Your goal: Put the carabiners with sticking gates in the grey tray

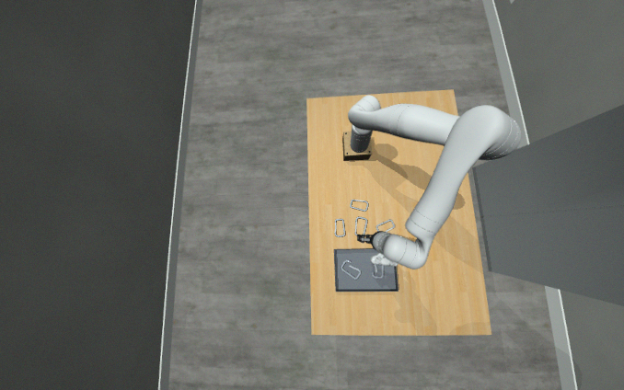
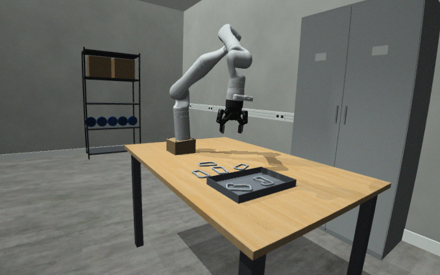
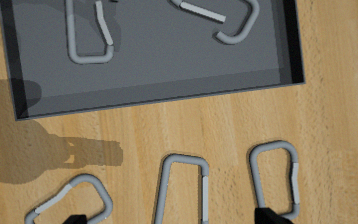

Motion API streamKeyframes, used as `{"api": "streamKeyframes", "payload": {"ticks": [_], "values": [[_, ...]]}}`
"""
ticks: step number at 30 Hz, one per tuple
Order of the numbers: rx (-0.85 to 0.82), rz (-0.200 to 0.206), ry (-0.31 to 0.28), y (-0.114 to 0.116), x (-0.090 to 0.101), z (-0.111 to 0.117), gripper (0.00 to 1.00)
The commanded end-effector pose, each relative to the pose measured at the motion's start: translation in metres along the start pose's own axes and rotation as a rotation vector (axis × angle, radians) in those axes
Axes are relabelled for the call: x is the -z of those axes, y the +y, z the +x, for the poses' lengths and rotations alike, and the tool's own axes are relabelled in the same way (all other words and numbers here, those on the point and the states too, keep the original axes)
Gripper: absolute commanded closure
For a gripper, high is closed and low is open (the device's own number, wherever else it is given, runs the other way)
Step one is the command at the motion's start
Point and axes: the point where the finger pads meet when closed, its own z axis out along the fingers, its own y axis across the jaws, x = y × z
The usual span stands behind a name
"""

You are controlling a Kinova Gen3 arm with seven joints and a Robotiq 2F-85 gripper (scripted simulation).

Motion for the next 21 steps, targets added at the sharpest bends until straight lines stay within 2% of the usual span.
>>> {"api": "streamKeyframes", "payload": {"ticks": [1,9,10,14,17,21], "values": [[0.001,0.017,0.030,0.006,0.035,-0.054,0.00],[0.001,0.017,0.030,0.006,0.035,-0.054,0.00],[0.000,0.021,0.044,0.024,0.061,-0.111,0.00],[0.000,0.021,0.044,0.025,0.065,-0.119,0.00],[0.000,0.021,0.044,0.027,0.073,-0.133,0.00],[0.000,0.021,0.044,0.027,0.073,-0.133,0.00]]}}
